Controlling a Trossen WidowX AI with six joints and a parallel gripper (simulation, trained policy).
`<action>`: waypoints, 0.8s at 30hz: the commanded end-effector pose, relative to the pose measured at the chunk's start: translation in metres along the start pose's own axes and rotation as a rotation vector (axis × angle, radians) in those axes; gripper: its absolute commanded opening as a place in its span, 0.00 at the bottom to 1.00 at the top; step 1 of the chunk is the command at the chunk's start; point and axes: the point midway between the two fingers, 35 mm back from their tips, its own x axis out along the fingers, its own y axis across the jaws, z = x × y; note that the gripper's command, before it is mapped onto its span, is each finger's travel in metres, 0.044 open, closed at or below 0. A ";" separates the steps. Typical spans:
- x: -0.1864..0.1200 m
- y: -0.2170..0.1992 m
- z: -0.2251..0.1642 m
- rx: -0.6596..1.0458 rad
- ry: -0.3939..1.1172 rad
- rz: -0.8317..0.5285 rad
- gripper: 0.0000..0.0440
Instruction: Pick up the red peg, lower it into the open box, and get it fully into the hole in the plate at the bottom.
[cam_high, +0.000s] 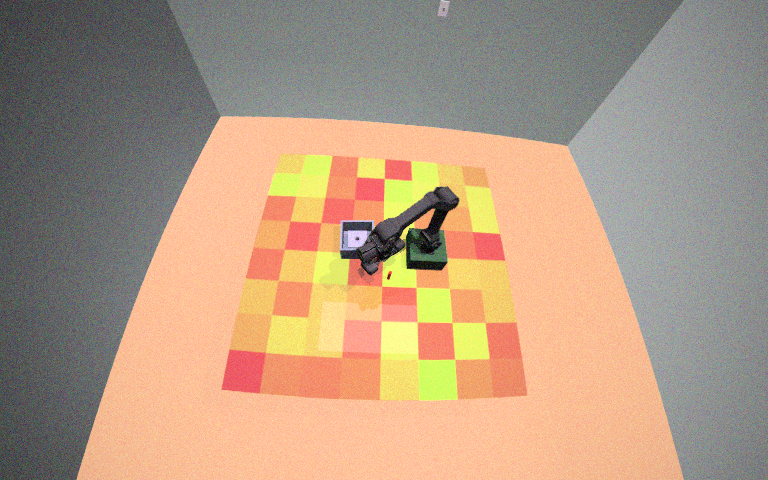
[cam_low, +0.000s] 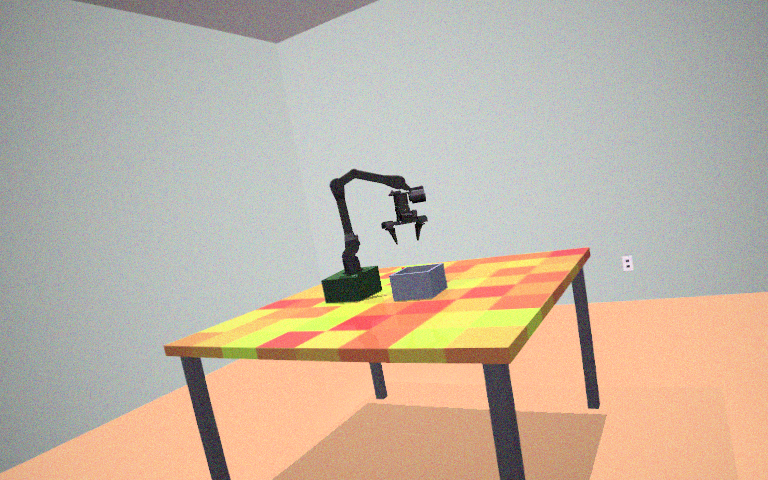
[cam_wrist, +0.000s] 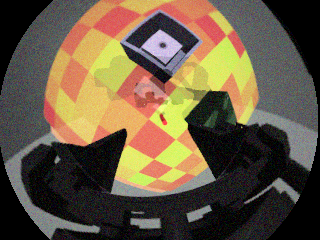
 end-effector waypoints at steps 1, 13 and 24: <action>0.017 -0.013 -0.002 0.045 0.014 -0.084 1.00; 0.067 -0.031 -0.012 0.201 0.046 -0.209 0.94; 0.112 -0.031 -0.019 0.284 0.043 -0.187 0.89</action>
